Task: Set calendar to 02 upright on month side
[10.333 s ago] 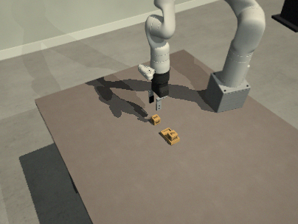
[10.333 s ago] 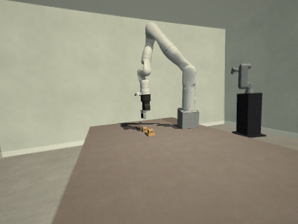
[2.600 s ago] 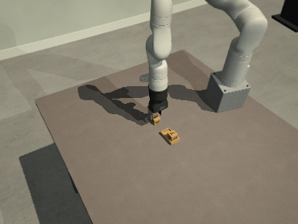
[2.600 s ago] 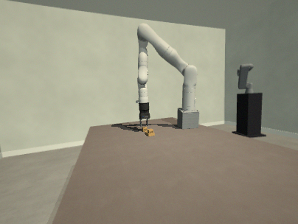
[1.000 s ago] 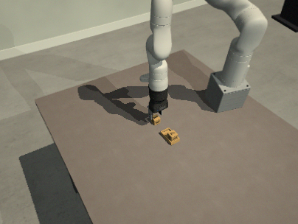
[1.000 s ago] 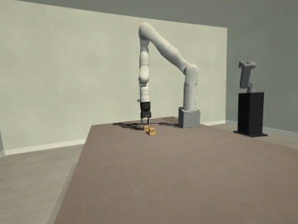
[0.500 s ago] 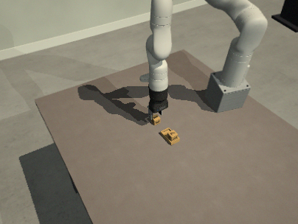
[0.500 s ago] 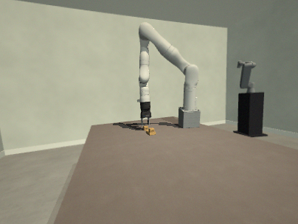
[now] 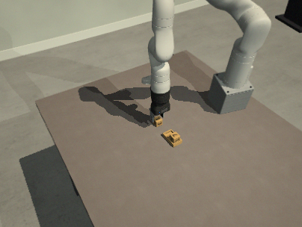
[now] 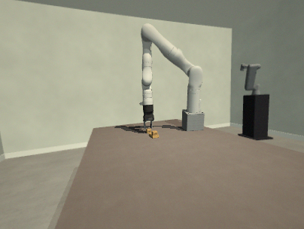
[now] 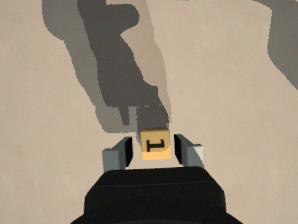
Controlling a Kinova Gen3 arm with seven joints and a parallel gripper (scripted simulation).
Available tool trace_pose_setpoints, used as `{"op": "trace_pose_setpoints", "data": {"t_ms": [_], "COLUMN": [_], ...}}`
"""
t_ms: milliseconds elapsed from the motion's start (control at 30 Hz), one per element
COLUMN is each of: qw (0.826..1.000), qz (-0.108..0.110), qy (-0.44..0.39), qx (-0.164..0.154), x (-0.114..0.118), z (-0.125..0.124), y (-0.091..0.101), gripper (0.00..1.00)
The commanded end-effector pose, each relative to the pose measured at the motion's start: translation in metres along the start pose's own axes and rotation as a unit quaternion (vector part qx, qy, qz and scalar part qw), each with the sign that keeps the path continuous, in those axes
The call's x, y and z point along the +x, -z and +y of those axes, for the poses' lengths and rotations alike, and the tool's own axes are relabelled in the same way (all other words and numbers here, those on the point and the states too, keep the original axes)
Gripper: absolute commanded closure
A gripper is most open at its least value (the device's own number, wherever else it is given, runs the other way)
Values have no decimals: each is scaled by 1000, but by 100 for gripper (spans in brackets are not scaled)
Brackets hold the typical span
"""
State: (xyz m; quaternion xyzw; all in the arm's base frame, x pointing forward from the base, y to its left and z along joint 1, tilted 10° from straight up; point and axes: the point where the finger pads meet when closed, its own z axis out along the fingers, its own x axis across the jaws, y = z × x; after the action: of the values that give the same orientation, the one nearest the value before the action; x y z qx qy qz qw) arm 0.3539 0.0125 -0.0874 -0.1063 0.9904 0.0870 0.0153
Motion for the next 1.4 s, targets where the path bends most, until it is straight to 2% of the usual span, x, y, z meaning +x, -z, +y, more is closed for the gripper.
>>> {"op": "trace_pose_setpoints", "data": {"t_ms": [0,500,1367], "qw": [1000,1000,1000], "qz": [-2,-1,0], "qy": [-3,-2,-3], "qx": [0,2,1], "x": [-2,-1,0], "z": [0,0,-1], "y": [-6,-25,-25], "gripper": [10,10,10]}}
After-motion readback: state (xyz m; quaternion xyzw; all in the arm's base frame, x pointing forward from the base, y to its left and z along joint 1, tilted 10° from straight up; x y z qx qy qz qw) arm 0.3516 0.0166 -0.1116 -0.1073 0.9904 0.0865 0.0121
